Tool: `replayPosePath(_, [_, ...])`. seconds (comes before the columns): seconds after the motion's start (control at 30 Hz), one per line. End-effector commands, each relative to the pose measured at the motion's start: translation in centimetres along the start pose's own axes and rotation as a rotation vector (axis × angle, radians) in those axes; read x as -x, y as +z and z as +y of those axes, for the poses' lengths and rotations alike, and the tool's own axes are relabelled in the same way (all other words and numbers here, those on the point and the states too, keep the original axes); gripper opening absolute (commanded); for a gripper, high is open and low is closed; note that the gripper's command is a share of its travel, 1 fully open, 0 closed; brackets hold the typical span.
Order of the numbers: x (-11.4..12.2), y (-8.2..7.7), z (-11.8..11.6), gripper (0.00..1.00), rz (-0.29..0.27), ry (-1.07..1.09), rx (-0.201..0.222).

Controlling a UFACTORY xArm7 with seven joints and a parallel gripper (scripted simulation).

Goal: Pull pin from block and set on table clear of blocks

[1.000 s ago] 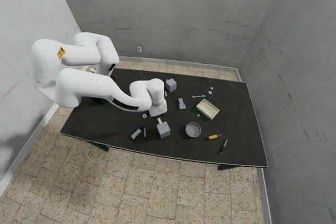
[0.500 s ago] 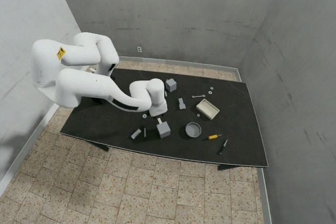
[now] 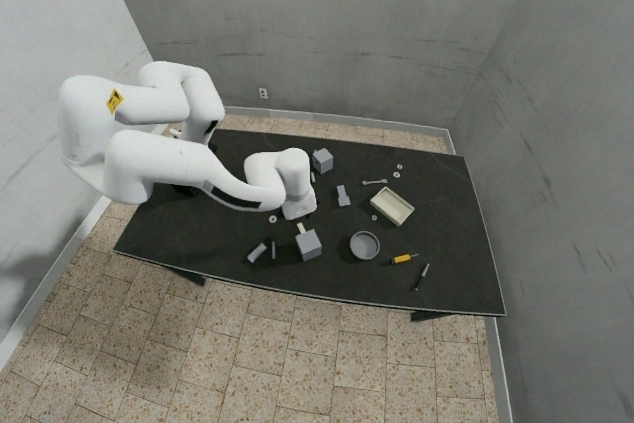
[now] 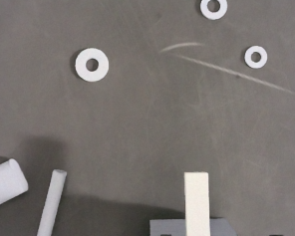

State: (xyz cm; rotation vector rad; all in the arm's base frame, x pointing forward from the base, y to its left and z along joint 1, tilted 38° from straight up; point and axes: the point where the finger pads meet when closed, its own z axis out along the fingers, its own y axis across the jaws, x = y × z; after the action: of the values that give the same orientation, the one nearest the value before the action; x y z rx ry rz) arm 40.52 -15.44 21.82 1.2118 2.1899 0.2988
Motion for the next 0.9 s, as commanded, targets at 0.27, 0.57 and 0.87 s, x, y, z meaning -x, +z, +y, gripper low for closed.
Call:
replayPosePath(0.27, [0.3,-0.4,0.5,0.47,-0.015,-0.015,0.009])
replayPosePath(0.57, [0.4,-0.6,1.0,0.47,-0.027,-0.031,0.018])
replayPosePath(0.87, [0.5,-0.9,1.4,0.47,-0.037,-0.045,0.024])
